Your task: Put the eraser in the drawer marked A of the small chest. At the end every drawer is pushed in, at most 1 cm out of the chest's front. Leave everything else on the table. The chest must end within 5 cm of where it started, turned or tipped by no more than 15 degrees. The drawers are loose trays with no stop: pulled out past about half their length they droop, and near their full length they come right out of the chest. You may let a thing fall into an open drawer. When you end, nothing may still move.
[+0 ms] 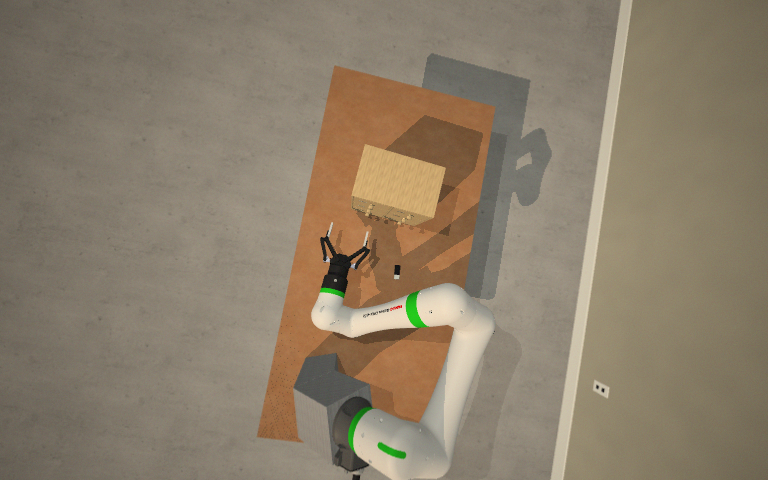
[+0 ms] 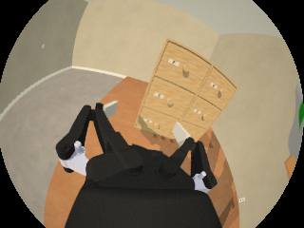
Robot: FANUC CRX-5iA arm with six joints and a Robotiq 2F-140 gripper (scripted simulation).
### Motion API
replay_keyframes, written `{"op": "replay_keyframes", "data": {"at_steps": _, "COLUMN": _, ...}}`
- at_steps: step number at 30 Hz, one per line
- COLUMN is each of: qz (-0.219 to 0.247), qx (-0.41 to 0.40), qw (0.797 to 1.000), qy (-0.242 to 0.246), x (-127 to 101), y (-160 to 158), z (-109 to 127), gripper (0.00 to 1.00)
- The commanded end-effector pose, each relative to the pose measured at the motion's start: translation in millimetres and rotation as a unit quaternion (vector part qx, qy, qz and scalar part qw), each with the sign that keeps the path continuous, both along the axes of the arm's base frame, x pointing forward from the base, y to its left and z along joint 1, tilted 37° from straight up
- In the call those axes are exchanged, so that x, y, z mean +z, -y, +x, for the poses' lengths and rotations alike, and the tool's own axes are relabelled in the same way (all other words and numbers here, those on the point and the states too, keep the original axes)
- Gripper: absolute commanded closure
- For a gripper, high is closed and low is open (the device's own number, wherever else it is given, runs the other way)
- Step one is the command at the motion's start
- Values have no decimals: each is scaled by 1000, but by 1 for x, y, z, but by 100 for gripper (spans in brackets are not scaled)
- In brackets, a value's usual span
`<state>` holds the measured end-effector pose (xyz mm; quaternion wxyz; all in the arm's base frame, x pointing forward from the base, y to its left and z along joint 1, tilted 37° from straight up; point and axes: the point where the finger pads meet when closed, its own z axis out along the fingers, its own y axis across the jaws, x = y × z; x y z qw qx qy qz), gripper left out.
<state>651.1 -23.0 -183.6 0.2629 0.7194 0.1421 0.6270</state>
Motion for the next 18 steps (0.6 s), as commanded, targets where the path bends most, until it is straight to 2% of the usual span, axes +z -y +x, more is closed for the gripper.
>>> {"op": "replay_keyframes", "data": {"at_steps": 1, "qz": 0, "qx": 0, "qw": 1000, "qy": 0, "x": 4, "y": -3, "z": -1, "gripper": 0}}
{"op": "replay_keyframes", "data": {"at_steps": 5, "qz": 0, "qx": 0, "qw": 1000, "qy": 0, "x": 11, "y": -8, "z": -2, "gripper": 0}}
{"op": "replay_keyframes", "data": {"at_steps": 18, "qz": 1, "qx": -5, "qw": 1000, "qy": -7, "x": 12, "y": -9, "z": -4, "gripper": 0}}
